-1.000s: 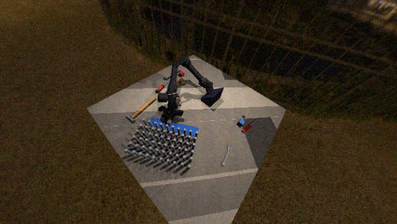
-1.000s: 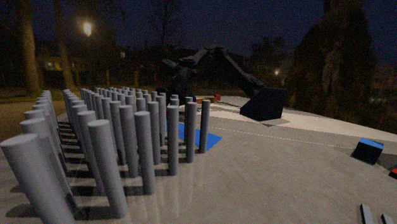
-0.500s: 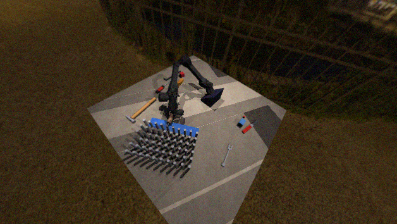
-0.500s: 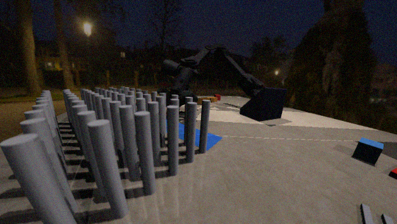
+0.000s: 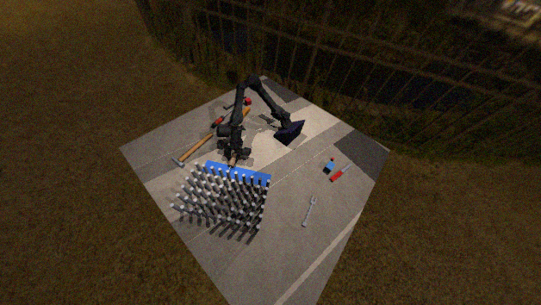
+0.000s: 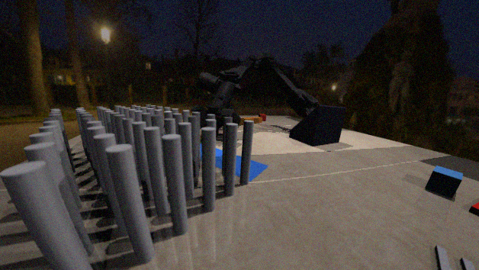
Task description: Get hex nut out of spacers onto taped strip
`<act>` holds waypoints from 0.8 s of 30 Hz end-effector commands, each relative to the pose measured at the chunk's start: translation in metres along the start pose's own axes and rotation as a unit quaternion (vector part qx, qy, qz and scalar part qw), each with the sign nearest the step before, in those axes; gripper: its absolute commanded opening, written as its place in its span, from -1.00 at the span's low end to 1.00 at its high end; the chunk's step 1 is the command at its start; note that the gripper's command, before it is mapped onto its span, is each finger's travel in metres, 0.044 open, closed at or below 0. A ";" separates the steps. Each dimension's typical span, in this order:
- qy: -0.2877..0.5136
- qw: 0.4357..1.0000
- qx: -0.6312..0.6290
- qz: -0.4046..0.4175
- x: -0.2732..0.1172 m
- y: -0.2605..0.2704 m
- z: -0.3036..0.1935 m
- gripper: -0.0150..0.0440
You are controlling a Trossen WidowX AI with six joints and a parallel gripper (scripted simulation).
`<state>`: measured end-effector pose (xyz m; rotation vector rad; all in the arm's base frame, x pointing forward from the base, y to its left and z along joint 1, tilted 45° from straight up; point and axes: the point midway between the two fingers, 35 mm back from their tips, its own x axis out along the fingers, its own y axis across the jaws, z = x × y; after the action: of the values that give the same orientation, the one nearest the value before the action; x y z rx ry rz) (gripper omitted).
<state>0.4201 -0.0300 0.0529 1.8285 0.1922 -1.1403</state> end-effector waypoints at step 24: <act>0.002 1.000 -0.003 -0.002 -0.011 -0.002 0.016 -0.49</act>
<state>0.4070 -0.0377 0.0583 1.8281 0.1901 -1.1396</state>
